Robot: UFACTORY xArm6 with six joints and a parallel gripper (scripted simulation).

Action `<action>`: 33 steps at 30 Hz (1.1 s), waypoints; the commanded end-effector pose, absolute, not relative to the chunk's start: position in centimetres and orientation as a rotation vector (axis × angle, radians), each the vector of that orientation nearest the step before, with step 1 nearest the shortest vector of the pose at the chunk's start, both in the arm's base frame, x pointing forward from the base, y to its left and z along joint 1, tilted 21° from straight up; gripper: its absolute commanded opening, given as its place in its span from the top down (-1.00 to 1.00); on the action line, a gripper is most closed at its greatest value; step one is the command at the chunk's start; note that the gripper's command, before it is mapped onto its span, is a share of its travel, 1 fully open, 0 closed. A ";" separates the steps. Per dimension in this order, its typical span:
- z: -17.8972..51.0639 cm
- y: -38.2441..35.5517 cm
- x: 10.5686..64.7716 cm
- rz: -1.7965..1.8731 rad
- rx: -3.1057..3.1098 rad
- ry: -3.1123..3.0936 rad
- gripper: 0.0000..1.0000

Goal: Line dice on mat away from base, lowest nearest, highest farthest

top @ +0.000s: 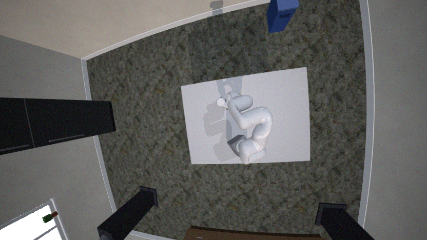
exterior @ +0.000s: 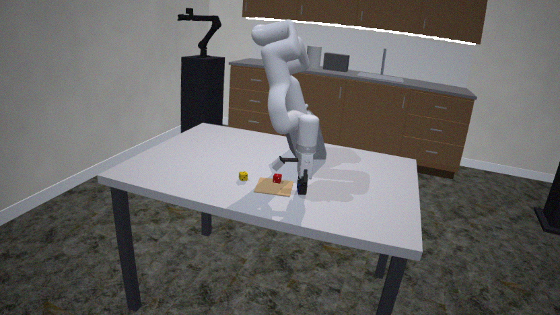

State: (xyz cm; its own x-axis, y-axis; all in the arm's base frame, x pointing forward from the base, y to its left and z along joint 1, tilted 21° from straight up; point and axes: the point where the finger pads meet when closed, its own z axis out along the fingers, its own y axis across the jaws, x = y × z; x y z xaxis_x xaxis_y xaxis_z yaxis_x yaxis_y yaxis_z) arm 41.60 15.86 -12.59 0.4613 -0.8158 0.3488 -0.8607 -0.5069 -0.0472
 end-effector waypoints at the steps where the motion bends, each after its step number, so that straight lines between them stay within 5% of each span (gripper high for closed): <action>1: -12.5 16.0 41.7 0.501 2.569 -1.483 0.05; 25: -12.5 16.0 41.7 0.501 2.569 -1.483 0.05; 26: -12.5 16.0 41.7 0.501 2.569 -1.483 0.47; 33: -12.5 16.0 41.7 0.501 2.569 -1.483 0.47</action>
State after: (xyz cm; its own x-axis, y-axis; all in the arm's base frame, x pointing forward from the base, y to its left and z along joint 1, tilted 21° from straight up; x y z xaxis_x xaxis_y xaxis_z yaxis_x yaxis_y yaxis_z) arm 41.60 15.86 -12.59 0.4613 -0.8158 0.3488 -0.8607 -0.5069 -0.0471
